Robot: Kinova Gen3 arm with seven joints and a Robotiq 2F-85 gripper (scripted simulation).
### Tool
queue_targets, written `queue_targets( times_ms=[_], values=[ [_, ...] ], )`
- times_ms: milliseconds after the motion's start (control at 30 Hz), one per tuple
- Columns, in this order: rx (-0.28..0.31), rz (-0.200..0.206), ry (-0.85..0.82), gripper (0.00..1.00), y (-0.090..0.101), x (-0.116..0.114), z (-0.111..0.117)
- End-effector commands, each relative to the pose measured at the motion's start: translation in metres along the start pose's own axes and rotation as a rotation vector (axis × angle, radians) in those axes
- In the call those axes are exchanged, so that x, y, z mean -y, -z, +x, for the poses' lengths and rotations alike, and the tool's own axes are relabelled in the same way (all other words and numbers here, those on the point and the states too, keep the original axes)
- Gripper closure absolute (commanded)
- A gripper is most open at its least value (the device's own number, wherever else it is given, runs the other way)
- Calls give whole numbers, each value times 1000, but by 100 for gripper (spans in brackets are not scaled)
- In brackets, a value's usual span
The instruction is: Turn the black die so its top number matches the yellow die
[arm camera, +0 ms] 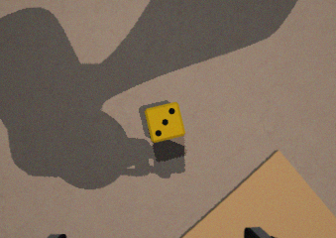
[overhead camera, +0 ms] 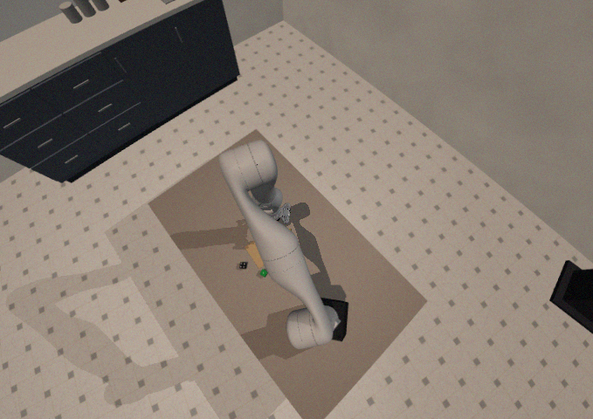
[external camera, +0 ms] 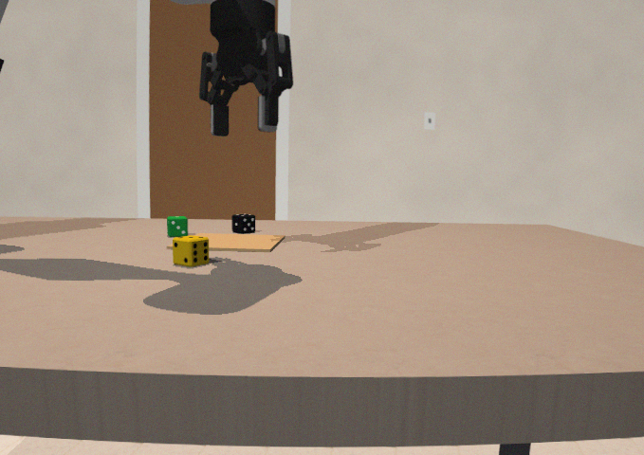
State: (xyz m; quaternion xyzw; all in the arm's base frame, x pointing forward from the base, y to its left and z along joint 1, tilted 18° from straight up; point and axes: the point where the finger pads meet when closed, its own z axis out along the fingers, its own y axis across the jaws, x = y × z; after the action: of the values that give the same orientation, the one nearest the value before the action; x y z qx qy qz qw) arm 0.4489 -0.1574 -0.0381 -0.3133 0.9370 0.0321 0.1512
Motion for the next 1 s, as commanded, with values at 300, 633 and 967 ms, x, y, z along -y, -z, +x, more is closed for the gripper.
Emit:
queue_targets(
  times_ms=[300,633,967],
  values=[
    [-2,-8,-1,0,-66,-2,0],
    [-2,-8,-1,0,-93,-2,0],
    [-2,-8,-1,0,-93,-2,0]
  ],
)
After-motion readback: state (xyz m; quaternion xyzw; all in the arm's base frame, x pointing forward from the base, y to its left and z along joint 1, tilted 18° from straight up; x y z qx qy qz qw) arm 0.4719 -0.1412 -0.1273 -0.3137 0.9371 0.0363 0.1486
